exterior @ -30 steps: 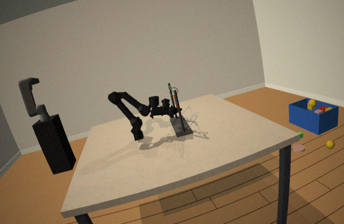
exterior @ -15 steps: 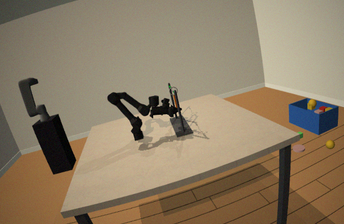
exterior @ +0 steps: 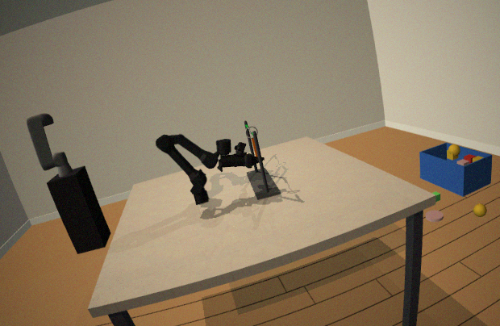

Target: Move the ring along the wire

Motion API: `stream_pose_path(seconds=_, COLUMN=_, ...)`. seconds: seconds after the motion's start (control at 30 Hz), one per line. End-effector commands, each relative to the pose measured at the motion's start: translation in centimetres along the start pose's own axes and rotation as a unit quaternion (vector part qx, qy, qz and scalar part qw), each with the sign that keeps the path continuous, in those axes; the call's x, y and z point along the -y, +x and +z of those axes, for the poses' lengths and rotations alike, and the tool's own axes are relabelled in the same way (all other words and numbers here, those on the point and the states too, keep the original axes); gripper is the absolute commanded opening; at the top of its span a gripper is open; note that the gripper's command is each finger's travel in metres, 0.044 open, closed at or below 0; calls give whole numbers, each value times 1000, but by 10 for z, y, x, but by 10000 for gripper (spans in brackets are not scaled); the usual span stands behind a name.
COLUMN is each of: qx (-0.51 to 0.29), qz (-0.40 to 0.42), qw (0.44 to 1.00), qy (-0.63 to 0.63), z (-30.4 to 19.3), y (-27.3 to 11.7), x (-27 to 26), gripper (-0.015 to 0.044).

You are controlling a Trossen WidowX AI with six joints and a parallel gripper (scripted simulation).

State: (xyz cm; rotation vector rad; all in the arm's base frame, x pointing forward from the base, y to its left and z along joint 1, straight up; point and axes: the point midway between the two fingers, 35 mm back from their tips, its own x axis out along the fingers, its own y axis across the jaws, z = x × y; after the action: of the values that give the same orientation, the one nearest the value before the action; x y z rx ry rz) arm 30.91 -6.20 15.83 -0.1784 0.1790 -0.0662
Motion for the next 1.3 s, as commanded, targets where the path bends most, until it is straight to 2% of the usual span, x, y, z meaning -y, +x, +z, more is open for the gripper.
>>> stream_pose_path(seconds=0.0, qx=-1, qz=-4, qw=1000, qy=-17, z=0, y=0, x=2, gripper=-150)
stream_pose_path(seconds=0.63, qx=-4, qz=-3, qw=999, qy=-51, z=-2, y=1, x=-8, gripper=-150)
stream_pose_path(seconds=1.27, qx=-1, qz=18, qw=1000, qy=11, z=-4, y=3, x=-43, gripper=-150)
